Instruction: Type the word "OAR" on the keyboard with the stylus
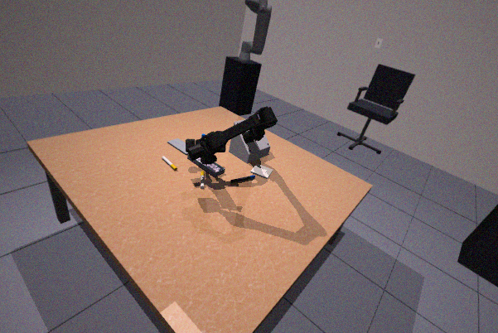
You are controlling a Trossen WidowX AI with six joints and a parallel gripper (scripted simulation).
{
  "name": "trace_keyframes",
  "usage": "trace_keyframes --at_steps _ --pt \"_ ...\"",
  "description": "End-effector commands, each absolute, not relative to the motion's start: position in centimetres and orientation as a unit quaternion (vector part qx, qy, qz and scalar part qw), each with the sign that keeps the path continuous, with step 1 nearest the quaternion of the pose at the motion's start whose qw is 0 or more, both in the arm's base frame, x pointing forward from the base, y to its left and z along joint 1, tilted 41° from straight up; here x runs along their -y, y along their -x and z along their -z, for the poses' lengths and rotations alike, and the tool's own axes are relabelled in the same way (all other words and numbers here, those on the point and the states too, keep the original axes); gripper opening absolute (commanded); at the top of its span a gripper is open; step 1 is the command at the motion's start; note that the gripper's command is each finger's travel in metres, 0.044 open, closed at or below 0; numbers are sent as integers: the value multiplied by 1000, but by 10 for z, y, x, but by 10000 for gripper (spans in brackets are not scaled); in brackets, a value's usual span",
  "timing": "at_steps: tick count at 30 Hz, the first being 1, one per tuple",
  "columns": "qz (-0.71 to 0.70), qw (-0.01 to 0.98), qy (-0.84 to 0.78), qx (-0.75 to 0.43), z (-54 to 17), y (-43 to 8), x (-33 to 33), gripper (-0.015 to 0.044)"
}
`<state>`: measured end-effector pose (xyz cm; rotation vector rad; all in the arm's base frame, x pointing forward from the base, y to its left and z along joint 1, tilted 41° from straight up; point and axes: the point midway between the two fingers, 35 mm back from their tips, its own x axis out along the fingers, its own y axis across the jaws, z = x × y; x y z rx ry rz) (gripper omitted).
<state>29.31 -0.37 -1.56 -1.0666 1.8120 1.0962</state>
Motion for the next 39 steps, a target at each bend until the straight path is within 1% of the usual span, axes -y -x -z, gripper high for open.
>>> trace_keyframes --at_steps 1,17,20,21,39 --pt "-428 376 422 -705 17 -298 5 0" --pt "-428 376 422 -705 32 -297 -8 0" --pt "-428 376 422 -705 33 -298 -9 79" --pt "-428 376 422 -705 33 -298 -9 81" --pt "-428 376 422 -705 36 -299 -12 81"
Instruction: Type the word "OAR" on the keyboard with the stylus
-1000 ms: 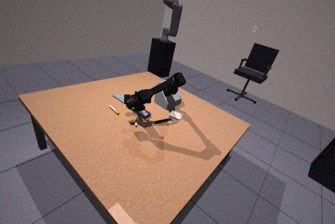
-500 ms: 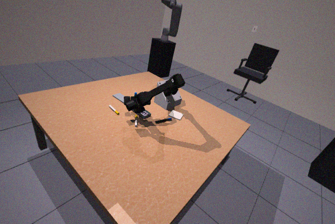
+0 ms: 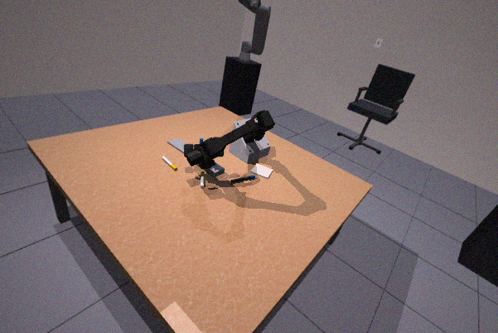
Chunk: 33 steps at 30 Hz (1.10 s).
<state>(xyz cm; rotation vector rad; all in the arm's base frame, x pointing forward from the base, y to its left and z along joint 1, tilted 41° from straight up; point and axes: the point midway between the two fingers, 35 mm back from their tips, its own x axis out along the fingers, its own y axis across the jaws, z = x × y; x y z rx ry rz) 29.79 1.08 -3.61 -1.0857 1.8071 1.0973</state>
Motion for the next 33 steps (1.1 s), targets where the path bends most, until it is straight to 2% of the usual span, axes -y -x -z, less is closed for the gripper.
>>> trace_keyframes --at_steps 1,33 --pt "-428 376 422 -705 36 -299 -12 81" --pt "-428 376 422 -705 45 -299 -20 81"
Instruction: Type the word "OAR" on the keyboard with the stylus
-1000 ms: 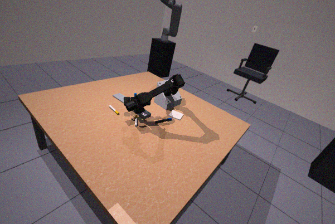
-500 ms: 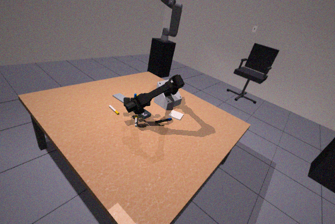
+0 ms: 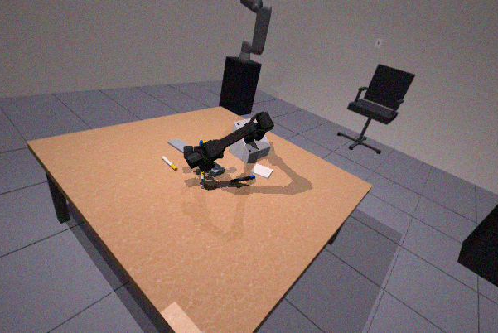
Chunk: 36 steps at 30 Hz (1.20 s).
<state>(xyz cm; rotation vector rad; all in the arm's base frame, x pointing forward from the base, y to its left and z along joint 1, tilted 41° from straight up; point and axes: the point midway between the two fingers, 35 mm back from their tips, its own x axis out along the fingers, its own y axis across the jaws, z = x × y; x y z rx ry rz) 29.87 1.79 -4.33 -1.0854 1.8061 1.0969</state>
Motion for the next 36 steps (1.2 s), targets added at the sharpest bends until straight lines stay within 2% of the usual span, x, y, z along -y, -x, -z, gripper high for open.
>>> trace_keyframes --at_steps 1,36 --pt "-428 376 422 -705 45 -299 -20 81" --pt "-427 379 419 -706 21 -300 2 78"
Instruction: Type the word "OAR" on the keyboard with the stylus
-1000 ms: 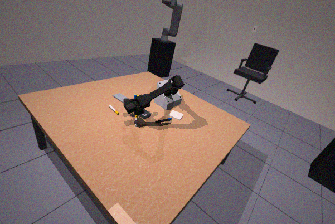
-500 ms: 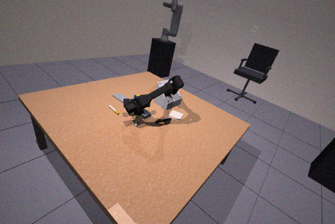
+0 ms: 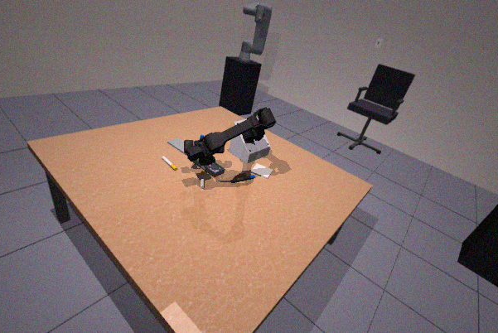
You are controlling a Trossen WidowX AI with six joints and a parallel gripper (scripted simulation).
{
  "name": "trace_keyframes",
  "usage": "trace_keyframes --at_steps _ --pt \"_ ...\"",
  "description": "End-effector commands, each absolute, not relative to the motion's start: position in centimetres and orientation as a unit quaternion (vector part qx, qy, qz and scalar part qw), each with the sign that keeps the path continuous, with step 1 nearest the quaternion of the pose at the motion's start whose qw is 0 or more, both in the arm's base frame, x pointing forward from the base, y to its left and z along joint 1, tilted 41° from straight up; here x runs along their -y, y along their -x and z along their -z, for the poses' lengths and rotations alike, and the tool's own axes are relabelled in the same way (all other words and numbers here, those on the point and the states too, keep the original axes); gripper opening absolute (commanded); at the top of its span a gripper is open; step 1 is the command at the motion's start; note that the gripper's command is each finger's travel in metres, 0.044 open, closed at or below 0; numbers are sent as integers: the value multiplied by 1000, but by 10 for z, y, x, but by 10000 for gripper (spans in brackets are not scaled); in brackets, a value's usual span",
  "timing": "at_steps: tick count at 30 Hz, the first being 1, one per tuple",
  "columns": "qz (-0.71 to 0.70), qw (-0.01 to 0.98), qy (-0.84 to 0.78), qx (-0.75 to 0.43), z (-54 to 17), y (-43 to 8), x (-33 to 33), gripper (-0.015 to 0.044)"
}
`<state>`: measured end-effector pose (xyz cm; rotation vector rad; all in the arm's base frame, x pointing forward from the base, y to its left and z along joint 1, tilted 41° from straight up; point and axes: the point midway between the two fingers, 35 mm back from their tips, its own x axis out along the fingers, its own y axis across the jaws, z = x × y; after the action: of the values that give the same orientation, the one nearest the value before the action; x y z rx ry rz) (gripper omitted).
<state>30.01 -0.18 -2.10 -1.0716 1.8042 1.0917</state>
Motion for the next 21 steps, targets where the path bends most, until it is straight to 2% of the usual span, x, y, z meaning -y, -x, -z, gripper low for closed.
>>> trace_keyframes --at_steps 1,5,16,21 --pt "-427 379 419 -706 21 -300 2 71" --pt "-427 378 419 -706 18 -297 -1 0" --pt "-429 375 421 -706 -9 -258 -22 0" --pt "-429 375 422 -706 -10 -255 -24 0"
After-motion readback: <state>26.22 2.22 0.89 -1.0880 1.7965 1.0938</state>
